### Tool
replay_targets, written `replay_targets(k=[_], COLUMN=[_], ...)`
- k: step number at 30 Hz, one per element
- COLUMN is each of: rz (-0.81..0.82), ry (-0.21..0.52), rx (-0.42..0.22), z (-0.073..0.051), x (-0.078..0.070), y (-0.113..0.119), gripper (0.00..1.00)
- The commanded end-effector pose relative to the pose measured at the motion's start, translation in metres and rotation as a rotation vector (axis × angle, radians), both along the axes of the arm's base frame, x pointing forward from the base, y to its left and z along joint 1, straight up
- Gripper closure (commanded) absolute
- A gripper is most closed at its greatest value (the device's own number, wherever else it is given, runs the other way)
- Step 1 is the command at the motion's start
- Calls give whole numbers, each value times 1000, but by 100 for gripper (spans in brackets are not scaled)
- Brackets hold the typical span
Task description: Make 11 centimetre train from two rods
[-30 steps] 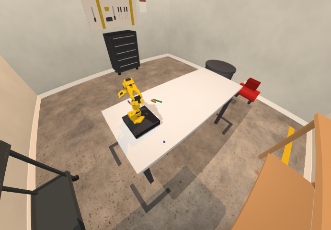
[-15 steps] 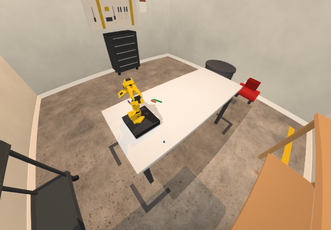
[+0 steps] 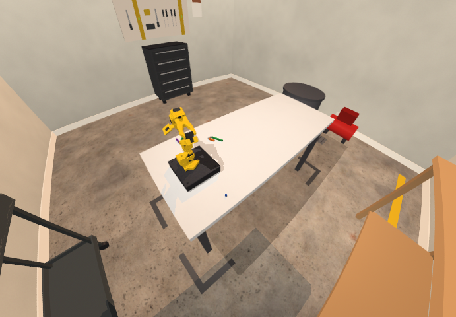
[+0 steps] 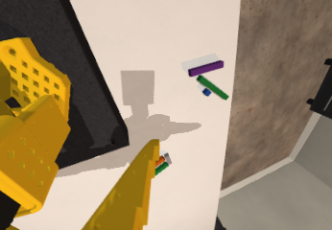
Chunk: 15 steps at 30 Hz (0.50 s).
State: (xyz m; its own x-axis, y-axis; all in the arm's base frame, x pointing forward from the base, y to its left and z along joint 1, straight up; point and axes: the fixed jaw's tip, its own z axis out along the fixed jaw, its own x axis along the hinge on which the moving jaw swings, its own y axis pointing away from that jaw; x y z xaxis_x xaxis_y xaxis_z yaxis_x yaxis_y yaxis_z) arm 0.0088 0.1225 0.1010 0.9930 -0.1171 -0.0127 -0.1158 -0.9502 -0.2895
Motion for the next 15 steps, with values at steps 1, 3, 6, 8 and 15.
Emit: replay_targets(k=[1, 3, 6, 8, 15], rz=[15, 13, -2, -23, -118], ry=[0, 0, 0, 1, 2], rx=[-19, -19, -19, -19, -19], z=[-3, -3, -3, -3, -3], x=[-1, -1, 1, 3, 15], y=[-4, -4, -4, -4, -6], gripper=[0, 0, 0, 0, 0])
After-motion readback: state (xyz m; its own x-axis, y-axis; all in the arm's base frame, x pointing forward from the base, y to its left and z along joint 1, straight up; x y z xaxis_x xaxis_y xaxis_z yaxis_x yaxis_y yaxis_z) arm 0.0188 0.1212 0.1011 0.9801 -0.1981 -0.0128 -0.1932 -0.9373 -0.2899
